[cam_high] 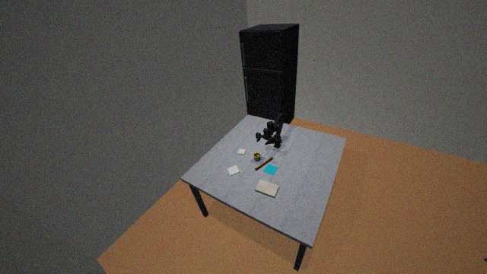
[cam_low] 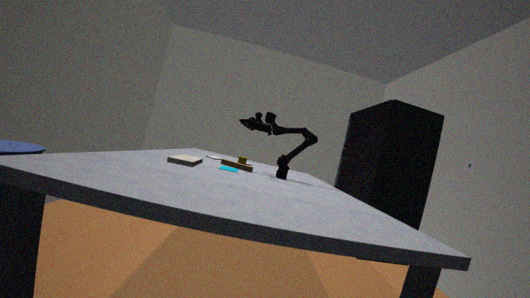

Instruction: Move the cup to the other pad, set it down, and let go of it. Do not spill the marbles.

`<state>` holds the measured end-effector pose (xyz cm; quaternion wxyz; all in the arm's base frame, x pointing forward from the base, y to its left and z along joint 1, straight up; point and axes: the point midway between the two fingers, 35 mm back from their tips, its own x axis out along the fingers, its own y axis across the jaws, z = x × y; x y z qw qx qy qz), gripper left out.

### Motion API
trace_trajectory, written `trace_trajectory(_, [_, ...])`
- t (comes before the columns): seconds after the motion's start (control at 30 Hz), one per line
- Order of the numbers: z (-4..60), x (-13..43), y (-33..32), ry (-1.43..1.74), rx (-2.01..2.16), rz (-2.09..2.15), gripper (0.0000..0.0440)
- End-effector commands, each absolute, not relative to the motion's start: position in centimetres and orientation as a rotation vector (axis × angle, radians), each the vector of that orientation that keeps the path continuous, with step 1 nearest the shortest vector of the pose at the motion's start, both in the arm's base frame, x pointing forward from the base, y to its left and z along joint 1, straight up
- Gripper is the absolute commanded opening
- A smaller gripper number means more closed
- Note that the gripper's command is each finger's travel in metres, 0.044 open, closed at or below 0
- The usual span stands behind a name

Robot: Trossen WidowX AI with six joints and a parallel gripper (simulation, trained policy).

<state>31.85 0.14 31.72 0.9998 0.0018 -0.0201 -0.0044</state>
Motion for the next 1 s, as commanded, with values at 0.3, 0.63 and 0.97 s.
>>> trace_trajectory(0.3, [30.3, 31.9, 0.7, 0.061, 0.049, -0.005, 0.0138])
trace_trajectory(0.63, [28.8, 32.3, 2.0, 0.203, 0.100, 0.030, 0.0091])
trace_trajectory(0.97, [27.6, 32.6, 3.4, 0.351, 0.153, 0.053, 0.0121])
